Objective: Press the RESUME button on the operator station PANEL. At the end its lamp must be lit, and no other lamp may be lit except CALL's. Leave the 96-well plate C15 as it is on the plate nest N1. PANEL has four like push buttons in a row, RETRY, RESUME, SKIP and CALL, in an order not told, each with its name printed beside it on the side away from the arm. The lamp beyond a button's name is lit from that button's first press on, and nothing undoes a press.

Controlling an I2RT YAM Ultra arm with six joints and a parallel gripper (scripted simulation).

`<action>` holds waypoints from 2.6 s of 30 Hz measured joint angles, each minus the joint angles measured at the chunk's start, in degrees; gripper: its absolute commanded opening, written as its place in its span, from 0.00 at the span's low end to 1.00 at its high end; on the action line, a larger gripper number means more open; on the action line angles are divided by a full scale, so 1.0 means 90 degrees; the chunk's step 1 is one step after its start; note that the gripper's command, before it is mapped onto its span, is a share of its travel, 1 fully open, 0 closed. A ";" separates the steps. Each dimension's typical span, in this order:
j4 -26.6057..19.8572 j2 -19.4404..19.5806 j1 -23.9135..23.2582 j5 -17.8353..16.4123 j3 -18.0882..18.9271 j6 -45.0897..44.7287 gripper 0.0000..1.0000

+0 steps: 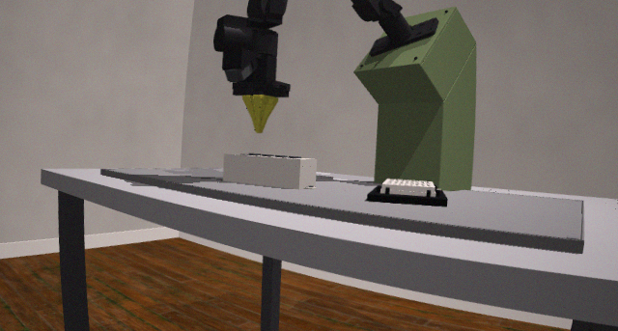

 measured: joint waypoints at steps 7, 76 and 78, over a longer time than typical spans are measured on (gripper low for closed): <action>0.0153 0.0153 0.0000 0.0000 0.0078 0.0000 0.00; 0.0636 0.0879 0.0019 0.0000 0.0313 0.0015 0.00; 0.0636 0.0879 0.0019 0.0000 0.0313 0.0015 0.00</action>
